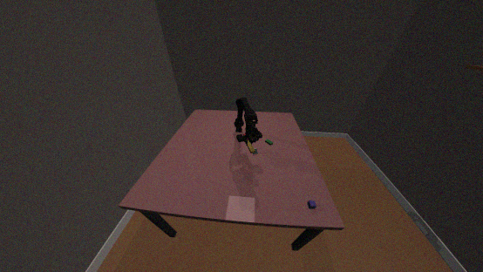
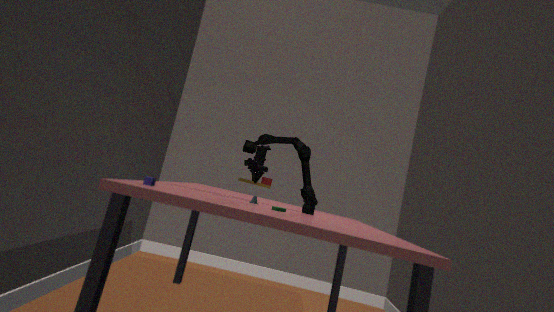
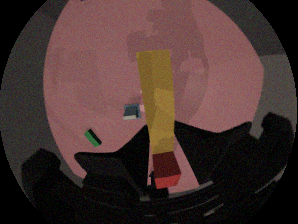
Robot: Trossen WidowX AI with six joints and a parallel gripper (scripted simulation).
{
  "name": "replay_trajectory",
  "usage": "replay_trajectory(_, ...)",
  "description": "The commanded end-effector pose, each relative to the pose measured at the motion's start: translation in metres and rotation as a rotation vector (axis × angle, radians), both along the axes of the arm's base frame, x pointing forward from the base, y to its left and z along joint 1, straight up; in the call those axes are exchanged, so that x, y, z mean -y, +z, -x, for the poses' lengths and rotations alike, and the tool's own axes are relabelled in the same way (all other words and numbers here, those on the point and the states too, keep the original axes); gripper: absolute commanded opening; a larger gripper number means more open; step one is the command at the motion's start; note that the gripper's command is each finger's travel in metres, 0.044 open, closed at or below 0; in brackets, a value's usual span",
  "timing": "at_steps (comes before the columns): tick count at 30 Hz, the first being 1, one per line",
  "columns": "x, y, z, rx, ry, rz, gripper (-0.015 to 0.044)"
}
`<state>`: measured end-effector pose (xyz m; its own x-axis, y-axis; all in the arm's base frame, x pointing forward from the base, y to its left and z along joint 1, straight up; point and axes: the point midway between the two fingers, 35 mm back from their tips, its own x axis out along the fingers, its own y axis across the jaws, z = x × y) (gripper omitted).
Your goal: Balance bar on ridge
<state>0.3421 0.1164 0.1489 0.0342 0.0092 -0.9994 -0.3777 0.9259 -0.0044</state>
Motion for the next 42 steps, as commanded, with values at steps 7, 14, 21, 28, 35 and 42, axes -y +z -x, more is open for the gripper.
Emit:
replay_trajectory(7, -0.041, -0.001, -0.001, -0.003, -0.017, -0.006, 0.0000)
replay_trajectory(14, -0.062, -0.002, 0.000, -0.003, -0.024, -0.008, 0.0000)
replay_trajectory(21, -0.063, -0.009, 0.000, -0.003, -0.024, -0.008, 0.0000)
replay_trajectory(28, -0.064, -0.021, -0.001, -0.003, -0.024, -0.008, 0.0000)
replay_trajectory(35, -0.063, -0.032, -0.001, -0.003, -0.024, -0.008, 0.0000)
replay_trajectory(42, -0.062, -0.044, -0.001, -0.003, -0.024, -0.008, 0.0000)
